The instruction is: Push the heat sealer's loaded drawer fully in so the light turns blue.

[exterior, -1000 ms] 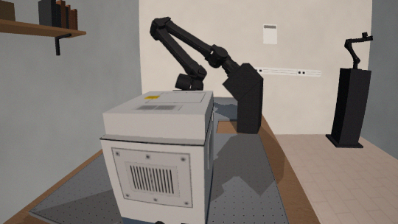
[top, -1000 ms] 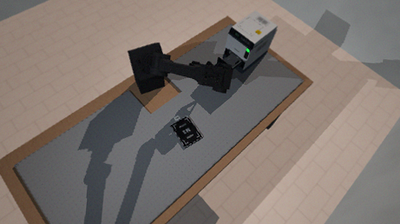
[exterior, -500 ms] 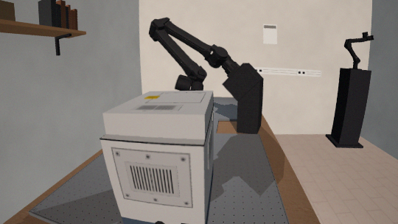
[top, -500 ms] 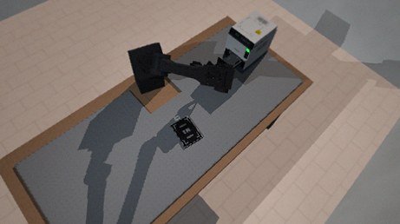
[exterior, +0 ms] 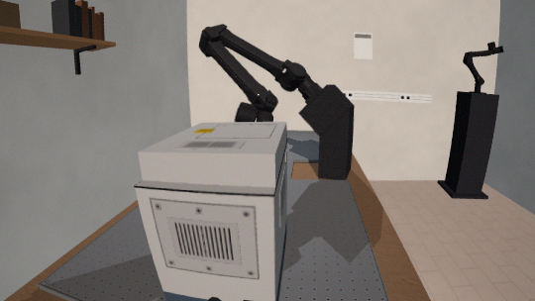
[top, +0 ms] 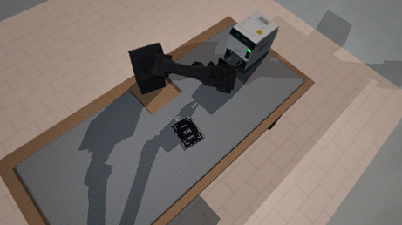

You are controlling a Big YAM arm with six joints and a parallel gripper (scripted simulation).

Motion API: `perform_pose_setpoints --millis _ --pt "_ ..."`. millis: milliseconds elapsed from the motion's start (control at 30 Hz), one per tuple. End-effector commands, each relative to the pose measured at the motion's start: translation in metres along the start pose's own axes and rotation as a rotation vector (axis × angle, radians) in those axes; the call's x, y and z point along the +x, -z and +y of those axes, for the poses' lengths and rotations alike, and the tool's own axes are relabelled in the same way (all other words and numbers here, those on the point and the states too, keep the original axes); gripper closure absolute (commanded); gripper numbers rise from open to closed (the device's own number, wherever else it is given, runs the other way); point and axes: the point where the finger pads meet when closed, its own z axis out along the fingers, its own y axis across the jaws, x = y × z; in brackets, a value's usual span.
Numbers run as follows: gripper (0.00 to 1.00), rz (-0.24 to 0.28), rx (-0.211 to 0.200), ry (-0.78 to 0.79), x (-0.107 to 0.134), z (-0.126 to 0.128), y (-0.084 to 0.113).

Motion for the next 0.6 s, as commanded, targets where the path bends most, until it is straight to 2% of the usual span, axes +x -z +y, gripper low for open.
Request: perform_pose_setpoints --millis 0,567 --pt "0.70 0.004 -0.010 0.006 0.0049 0.0045 -0.0056" --pt "0.70 0.004 -0.009 0.000 0.0050 0.0041 -0.0155"
